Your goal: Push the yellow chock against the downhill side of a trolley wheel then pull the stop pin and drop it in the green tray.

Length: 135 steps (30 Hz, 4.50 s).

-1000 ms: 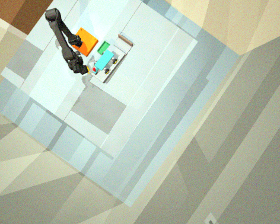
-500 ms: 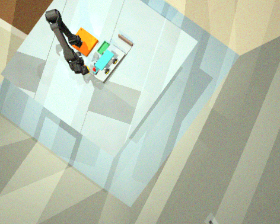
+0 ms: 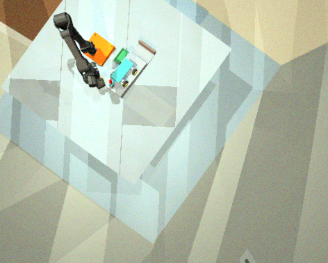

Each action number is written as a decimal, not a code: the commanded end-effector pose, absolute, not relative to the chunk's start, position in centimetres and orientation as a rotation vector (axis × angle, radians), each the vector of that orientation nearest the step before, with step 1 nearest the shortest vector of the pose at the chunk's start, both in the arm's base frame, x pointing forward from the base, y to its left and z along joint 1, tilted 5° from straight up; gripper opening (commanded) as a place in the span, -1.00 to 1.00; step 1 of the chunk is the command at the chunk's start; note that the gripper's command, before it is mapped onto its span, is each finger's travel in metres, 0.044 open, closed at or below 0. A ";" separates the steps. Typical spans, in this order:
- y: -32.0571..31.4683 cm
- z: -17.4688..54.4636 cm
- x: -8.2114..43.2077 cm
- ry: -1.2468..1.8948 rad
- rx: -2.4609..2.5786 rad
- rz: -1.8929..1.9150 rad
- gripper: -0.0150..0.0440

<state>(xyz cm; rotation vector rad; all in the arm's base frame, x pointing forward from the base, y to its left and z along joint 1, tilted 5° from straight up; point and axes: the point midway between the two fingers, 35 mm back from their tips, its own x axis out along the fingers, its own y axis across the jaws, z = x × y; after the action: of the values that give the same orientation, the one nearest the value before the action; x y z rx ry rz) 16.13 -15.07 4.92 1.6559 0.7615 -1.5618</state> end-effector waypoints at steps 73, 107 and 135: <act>-14.2 19.1 14.8 0.855 1.549 -1.481 -0.49; -14.2 19.1 14.8 1.365 0.659 -0.687 -0.49; -14.2 19.1 14.8 1.495 -0.125 0.025 -0.49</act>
<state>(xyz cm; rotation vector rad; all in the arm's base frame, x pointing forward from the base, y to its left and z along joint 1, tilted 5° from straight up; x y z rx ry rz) 14.87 -14.10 19.06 -0.0460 1.4899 -0.0402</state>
